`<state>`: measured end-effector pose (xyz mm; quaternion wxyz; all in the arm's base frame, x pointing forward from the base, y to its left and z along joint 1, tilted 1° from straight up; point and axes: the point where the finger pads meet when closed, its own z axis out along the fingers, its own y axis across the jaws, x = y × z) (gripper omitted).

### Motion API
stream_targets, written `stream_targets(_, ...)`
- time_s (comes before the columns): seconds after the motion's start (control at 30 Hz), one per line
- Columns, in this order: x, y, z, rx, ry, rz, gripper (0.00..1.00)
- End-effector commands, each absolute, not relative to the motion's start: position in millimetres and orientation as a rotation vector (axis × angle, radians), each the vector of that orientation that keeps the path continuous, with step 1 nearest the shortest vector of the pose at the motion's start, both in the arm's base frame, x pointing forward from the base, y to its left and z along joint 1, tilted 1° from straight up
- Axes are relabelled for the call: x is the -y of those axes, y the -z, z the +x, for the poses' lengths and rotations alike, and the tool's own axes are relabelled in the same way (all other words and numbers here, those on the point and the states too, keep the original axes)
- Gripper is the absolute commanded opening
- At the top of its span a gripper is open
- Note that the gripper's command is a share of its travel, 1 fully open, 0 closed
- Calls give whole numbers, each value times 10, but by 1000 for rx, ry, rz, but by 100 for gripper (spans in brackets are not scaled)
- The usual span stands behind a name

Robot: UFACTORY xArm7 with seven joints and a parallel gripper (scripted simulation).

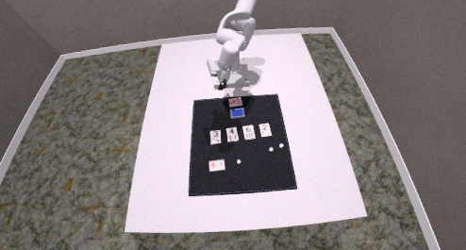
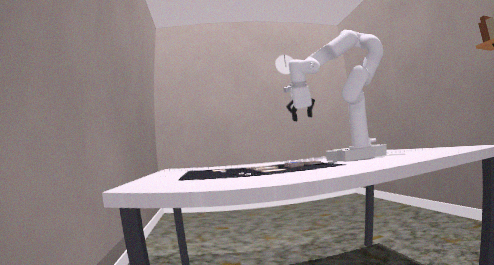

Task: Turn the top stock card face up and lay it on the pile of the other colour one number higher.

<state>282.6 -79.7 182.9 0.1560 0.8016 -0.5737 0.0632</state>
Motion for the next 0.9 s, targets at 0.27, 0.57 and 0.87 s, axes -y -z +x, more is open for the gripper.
stream_targets(0.27,466,-1006,3369,1836,-124,2293,100)
stream_targets(0.57,211,-766,3505,1942,-86,2312,100)
stream_targets(0.87,-6,-628,3601,2032,-52,2324,100)
